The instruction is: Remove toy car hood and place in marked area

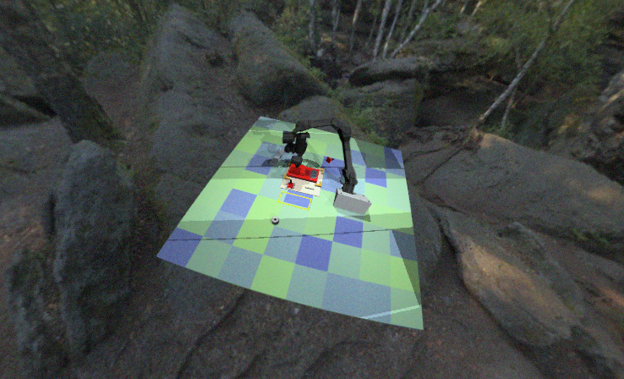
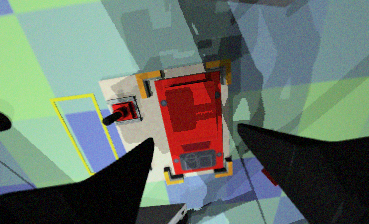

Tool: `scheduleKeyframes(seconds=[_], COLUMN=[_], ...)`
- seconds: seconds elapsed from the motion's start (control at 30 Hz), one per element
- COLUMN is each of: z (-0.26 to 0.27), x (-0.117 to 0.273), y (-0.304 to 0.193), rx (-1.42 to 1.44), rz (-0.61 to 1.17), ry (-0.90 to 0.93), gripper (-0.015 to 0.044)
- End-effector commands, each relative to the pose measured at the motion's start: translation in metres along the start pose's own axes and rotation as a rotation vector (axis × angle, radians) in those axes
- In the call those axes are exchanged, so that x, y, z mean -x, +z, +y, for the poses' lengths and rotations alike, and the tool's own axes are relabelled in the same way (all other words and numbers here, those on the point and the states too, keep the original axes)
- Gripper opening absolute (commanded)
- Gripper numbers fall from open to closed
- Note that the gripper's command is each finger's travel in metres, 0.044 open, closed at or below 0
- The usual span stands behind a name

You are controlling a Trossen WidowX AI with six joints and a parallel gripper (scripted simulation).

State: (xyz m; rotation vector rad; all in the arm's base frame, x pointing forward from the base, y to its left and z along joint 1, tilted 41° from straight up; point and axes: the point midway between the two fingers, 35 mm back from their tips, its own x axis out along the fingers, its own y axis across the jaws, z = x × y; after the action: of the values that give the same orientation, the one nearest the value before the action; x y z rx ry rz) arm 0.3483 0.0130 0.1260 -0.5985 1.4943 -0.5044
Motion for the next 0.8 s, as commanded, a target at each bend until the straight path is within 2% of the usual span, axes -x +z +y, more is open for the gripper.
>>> scheduleKeyframes(seconds=[0.0, 0.77], z=[-0.003, -0.003], x=[0.001, -0.02], y=[0.0, 0.001], rx=[0.0, 0.0], rz=[0.007, 0.007], ry=[-0.009, -0.009], gripper=[0.044, 0.044])
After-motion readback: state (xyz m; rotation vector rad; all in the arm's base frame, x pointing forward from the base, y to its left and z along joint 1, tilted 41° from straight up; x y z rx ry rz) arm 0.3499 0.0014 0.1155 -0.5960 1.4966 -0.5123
